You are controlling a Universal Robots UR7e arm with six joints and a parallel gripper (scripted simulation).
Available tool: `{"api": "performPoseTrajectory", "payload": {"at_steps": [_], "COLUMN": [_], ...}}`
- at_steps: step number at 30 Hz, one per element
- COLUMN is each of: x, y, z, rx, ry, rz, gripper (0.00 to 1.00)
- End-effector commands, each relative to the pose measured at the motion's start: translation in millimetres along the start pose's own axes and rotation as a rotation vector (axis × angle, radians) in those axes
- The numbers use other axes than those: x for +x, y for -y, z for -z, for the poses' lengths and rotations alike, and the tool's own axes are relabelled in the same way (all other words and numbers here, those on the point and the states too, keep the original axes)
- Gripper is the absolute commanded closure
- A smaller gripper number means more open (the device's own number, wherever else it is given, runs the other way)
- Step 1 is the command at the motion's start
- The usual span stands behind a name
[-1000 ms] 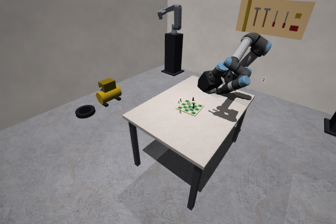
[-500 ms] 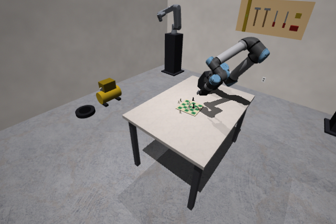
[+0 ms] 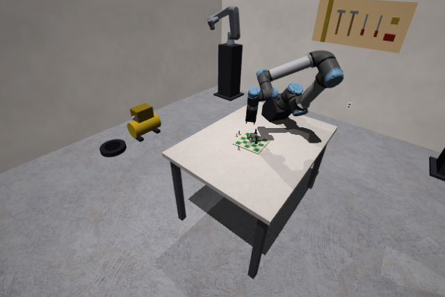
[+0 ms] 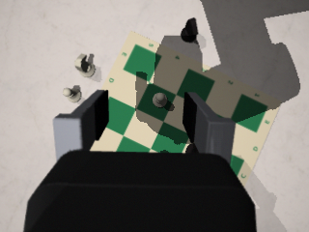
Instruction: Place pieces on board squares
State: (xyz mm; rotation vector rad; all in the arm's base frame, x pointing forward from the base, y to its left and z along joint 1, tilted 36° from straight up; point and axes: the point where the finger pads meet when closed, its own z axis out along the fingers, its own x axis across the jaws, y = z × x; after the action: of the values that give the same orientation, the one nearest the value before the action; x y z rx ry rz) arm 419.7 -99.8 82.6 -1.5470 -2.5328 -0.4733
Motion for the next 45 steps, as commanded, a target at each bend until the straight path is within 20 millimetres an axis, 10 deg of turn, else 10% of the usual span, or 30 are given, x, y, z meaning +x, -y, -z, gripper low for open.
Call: {"api": "performPoseTrajectory", "payload": {"at_steps": [1,14,45], "x": [-24,-72,-84], "y": [11,52,62], "z": [-12,-33,-36], "rx": [-0.079,-0.293,-0.352], "ry": [-0.03,-0.069,-0.07], "rz": [-0.05,-0.198,-0.235], "gripper": [0.0,0.0,0.0]}}
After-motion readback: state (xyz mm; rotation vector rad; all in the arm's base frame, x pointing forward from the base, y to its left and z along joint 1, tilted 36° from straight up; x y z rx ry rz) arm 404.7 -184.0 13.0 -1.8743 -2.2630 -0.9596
